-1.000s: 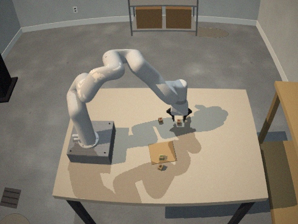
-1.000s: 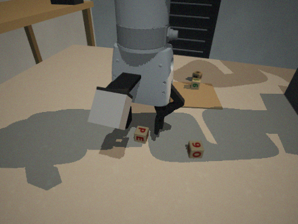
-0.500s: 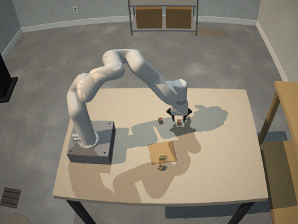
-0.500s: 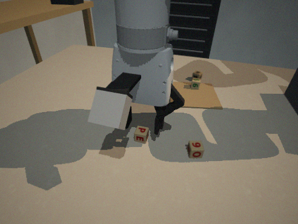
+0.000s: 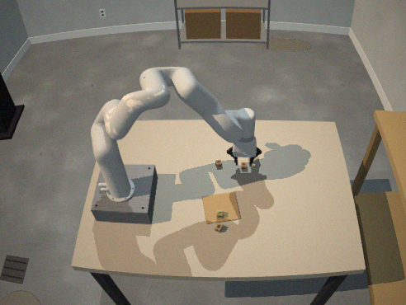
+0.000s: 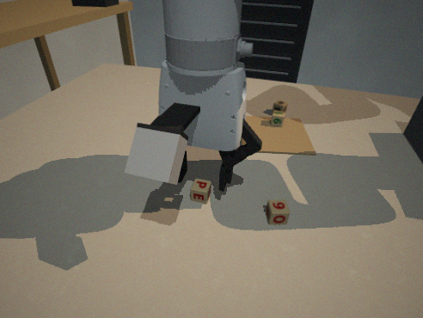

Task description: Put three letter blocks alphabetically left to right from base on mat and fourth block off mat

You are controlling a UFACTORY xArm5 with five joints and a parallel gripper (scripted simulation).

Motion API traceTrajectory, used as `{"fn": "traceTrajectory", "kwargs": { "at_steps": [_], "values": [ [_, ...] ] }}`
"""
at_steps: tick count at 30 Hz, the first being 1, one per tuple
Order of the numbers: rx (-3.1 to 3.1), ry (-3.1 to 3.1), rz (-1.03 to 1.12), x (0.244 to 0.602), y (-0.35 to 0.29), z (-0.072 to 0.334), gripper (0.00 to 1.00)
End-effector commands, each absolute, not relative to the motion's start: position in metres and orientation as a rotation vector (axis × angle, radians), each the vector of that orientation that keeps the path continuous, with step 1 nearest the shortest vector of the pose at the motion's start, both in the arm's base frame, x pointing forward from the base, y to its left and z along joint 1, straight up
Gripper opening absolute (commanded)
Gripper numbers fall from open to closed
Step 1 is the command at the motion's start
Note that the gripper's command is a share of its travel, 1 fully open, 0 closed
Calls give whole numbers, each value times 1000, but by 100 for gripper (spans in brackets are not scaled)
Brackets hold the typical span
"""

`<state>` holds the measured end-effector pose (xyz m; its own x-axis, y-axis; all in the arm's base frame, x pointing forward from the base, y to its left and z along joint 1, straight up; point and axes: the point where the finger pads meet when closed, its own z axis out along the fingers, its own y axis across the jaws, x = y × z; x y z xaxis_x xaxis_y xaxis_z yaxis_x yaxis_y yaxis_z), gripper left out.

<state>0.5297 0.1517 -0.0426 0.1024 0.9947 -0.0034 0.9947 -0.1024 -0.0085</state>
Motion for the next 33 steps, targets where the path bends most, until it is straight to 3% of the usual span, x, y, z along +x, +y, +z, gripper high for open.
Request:
{"fn": "traceTrajectory", "kwargs": {
  "at_steps": [1,33],
  "values": [
    [-2331,-2103,7,531,152,-41,63],
    [-2331,-2103,7,531,152,-66,63]
  ]
}}
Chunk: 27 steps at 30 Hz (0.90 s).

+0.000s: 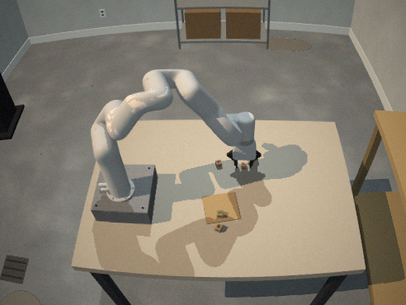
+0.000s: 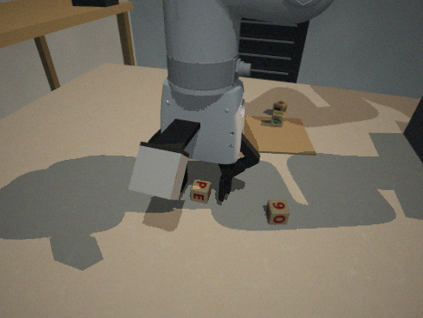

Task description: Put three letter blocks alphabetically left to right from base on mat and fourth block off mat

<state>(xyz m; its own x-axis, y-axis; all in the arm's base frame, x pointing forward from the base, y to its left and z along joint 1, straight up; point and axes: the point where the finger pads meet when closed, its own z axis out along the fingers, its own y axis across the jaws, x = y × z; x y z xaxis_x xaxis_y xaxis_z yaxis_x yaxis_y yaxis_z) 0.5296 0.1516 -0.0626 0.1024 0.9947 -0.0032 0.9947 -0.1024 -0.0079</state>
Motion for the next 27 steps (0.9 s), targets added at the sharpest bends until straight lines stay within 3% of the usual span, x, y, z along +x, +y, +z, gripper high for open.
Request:
{"fn": "traceTrajectory", "kwargs": {
  "at_steps": [1,27],
  "values": [
    [-2331,-2103,7,531,152,-67,63],
    [-2331,-2103,7,531,152,-70,63]
  ]
}}
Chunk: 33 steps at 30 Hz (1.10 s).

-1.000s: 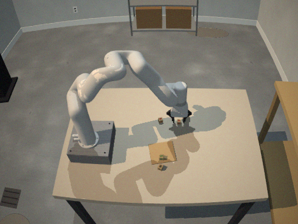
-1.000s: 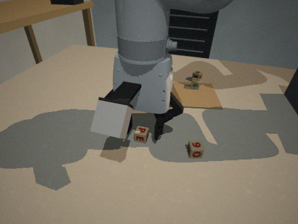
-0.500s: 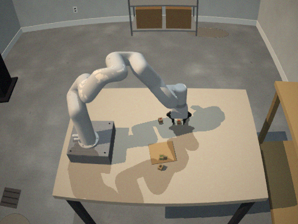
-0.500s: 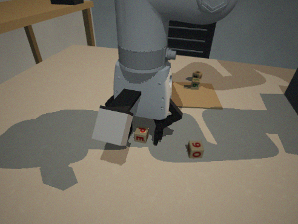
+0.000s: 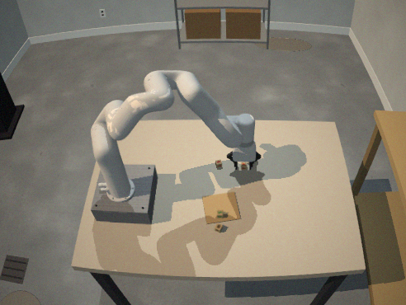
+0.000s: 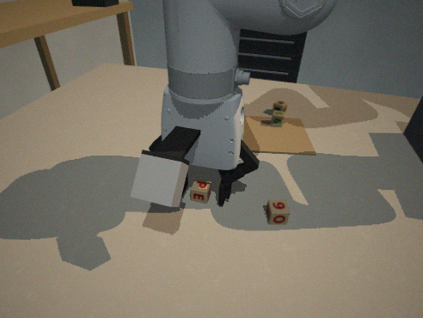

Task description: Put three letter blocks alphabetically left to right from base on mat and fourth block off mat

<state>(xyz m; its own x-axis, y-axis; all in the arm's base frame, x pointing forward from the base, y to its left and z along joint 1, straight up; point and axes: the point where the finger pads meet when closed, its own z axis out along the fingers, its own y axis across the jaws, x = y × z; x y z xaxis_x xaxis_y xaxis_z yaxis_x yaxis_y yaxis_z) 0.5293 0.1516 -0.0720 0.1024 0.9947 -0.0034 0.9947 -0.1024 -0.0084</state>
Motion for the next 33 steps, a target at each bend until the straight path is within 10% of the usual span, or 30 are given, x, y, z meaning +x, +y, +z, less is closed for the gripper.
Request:
{"fn": "traceTrajectory", "kwargs": {
  "at_steps": [1,18,19,33],
  "values": [
    [-2331,-2103,7,531,152,-70,63],
    [-2331,-2103,7,531,152,-70,63],
    [-2331,-2103,7,531,152,-70,42],
    [-2331,-2103,7,531,152,-70,42]
  ]
}}
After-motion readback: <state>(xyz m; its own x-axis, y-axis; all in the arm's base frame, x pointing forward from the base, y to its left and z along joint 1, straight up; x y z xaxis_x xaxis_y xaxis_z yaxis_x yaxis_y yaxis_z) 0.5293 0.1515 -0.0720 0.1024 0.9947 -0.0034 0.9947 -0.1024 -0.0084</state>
